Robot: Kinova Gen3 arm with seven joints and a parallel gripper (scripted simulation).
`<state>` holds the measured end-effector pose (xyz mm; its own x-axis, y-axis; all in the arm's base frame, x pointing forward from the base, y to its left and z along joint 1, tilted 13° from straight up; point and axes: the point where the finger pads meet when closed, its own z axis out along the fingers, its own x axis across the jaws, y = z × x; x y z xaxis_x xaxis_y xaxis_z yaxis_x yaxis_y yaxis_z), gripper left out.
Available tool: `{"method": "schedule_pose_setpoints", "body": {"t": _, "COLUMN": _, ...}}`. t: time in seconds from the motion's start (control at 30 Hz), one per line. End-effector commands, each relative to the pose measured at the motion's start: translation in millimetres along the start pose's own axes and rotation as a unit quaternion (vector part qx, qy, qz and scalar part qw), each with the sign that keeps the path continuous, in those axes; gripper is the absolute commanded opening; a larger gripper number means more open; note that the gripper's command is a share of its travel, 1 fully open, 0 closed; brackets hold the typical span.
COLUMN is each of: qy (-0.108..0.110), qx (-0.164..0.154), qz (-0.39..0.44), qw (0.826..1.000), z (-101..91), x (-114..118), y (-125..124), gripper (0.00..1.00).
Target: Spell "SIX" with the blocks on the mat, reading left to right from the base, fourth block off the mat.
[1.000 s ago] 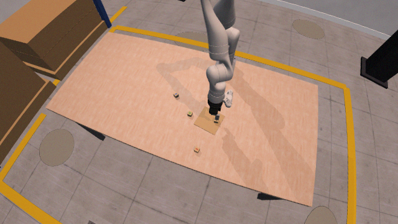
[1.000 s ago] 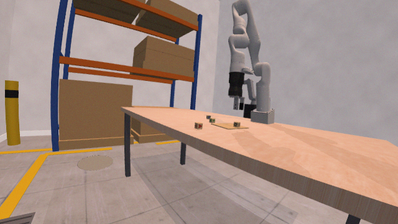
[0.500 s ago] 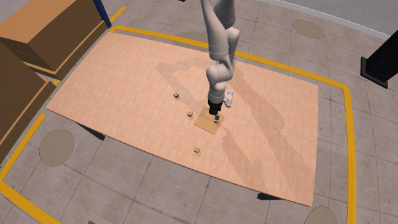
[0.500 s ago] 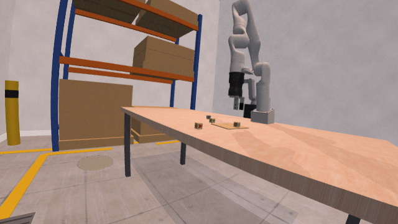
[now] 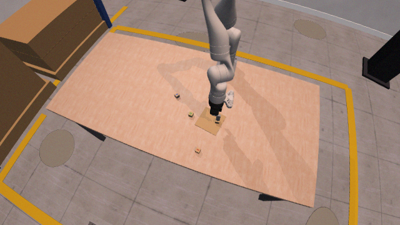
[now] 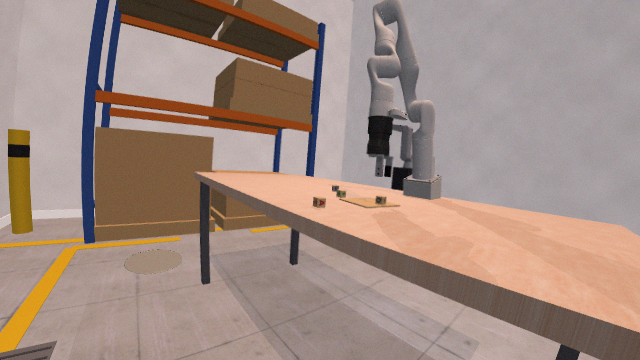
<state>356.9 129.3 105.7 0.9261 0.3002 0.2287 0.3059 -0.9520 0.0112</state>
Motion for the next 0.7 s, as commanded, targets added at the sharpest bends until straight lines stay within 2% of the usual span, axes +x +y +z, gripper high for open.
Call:
{"method": "schedule_pose_setpoints", "body": {"t": 0.0, "qy": 0.0, "qx": 0.0, "qz": -0.001, "qw": 1.0, "z": 1.1, "x": -0.1, "y": -0.5, "gripper": 1.0}}
{"method": "schedule_pose_setpoints", "body": {"t": 0.27, "qy": 0.0, "qx": 0.0, "qz": -0.001, "qw": 1.0, "z": 6.2, "x": -0.1, "y": -0.4, "gripper": 1.0}}
{"method": "schedule_pose_setpoints", "body": {"t": 0.67, "qy": 0.0, "qx": 0.0, "qz": -0.001, "qw": 1.0, "z": 23.4, "x": -0.1, "y": -0.3, "gripper": 1.0}}
